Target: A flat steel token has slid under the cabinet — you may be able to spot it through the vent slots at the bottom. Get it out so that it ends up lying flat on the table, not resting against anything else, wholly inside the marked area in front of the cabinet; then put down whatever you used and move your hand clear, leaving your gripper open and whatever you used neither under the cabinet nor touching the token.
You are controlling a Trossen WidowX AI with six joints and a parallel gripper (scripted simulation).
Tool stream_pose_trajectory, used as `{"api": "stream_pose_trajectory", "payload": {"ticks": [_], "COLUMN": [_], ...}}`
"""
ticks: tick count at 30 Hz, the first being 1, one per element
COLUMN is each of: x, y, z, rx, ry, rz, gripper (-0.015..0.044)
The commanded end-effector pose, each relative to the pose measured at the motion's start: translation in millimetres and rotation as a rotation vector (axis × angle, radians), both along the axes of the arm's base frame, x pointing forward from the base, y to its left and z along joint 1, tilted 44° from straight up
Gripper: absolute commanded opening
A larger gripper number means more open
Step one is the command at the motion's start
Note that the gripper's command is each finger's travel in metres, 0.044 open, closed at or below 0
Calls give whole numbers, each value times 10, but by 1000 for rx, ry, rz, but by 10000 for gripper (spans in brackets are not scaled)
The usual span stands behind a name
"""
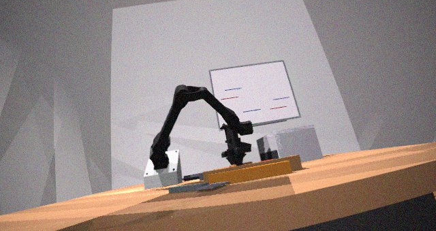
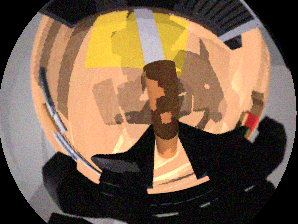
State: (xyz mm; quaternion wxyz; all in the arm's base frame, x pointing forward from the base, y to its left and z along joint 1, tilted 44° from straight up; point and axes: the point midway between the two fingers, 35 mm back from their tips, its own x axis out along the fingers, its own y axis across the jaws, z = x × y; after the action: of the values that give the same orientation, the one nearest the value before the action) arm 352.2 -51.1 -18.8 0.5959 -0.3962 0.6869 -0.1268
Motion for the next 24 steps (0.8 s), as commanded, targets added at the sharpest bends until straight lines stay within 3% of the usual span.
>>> {"api": "stream_pose_trajectory", "payload": {"ticks": [1, 24], "x": [-62, -285], "y": [-27, -104], "z": [12, 77], "rx": [-2, -2], "ry": [6, 7], "rz": [0, 0], "gripper": [0, 0]}}
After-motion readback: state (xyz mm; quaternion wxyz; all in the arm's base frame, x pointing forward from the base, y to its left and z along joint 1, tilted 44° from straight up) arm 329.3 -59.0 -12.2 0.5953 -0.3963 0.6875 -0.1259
